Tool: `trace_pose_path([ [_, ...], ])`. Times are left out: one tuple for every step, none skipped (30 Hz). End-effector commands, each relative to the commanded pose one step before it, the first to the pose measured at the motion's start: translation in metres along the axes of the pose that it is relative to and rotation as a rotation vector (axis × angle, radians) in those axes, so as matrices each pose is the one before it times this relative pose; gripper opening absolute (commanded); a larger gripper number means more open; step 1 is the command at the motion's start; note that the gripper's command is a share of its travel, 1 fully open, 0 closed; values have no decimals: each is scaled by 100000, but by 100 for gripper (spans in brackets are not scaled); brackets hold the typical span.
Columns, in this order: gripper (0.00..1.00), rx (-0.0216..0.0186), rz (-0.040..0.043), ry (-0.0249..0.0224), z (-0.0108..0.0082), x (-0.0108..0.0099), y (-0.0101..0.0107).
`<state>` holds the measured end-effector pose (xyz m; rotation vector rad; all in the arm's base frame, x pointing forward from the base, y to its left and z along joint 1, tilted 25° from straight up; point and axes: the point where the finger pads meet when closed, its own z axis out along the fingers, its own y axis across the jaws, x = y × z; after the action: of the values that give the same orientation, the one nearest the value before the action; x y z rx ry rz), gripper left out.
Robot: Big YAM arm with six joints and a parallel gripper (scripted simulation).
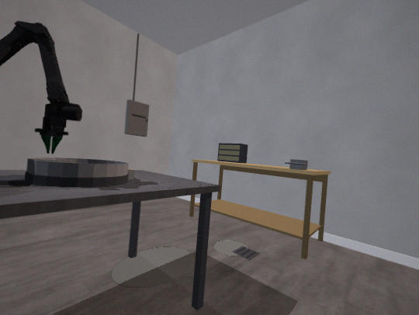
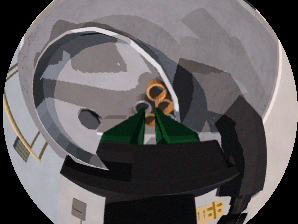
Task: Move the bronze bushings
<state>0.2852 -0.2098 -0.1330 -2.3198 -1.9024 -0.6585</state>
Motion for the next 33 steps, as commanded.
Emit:
trace_pose_path([
  [12,-2295,992,-2204,-821,-1358,1389],
  [12,0,0,0,0,0,0],
  [12,0,0,0,0,0,0],
  [12,-228,-211,-171,45,-62,67],
  [12,133,70,100,33,12,-28],
  [12,67,37,50,15,6,-14],
  [12,10,6,8,2,1,-2],
  [12,132,76,99,25,54,-92],
  [12,180,104,135,34,74,-125],
  [12,19,11,14,4,7,-13],
  [12,0,0,0,0,0,0],
  [12,-1,-4,-1,0,0,1],
  [12,0,0,0,0,0,0],
  [12,1,1,1,0,0,0],
  [12,-1,0,0,0,0,0],
  [12,-1,0,-1,0,0,0],
  [12,1,0,0,0,0,0],
  [12,1,0,0,0,0,0],
  [12,0,0,0,0,0,0],
  [12,0,0,0,0,0,0],
  [12,0,0,0,0,0,0],
  [12,0,0,0,0,0,0],
  [12,0,0,0,0,0,0],
  [12,0,0,0,0,0,0],
  [12,0,0,0,0,0,0],
  [12,0,0,0,0,0,0],
  [12,0,0,0,0,0,0],
  [12,0,0,0,0,0,0],
  [12,0,0,0,0,0,0],
  [12,0,0,0,0,0,0],
  [12,0,0,0,0,0,0],
  [12,0,0,0,0,0,0],
  [12,0,0,0,0,0,0],
])
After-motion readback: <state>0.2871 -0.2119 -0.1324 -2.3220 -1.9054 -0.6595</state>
